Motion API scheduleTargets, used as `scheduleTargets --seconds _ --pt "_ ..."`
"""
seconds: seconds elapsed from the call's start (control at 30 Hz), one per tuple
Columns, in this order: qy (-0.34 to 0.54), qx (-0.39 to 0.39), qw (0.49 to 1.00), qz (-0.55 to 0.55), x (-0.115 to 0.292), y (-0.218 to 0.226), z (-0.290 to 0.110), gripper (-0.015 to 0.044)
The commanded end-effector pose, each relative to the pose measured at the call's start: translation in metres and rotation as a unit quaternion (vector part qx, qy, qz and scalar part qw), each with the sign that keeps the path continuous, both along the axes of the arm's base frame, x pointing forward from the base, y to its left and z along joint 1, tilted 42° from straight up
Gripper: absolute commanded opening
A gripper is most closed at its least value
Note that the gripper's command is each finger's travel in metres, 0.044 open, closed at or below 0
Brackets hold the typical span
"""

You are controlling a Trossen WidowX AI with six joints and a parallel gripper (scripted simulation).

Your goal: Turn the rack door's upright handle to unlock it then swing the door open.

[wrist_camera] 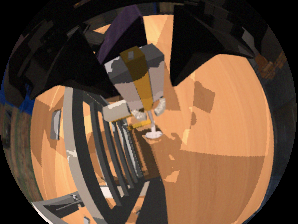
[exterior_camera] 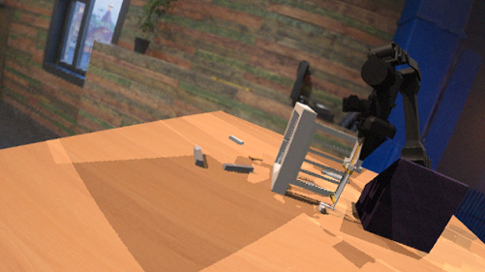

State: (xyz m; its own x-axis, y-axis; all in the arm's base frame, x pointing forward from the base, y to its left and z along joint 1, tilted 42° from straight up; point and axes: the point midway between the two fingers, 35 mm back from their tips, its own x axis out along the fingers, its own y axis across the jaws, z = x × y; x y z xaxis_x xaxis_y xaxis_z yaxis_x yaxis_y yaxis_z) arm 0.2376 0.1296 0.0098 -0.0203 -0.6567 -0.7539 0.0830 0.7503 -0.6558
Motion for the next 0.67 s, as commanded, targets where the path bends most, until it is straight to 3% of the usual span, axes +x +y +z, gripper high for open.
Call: scheduleTargets --seconds 0.0,0.63 --pt "-0.002 0.003 1.000 0.000 0.001 0.006 0.004 0.0290" --pt "-0.001 0.004 1.000 0.000 0.002 0.022 0.022 0.0290"
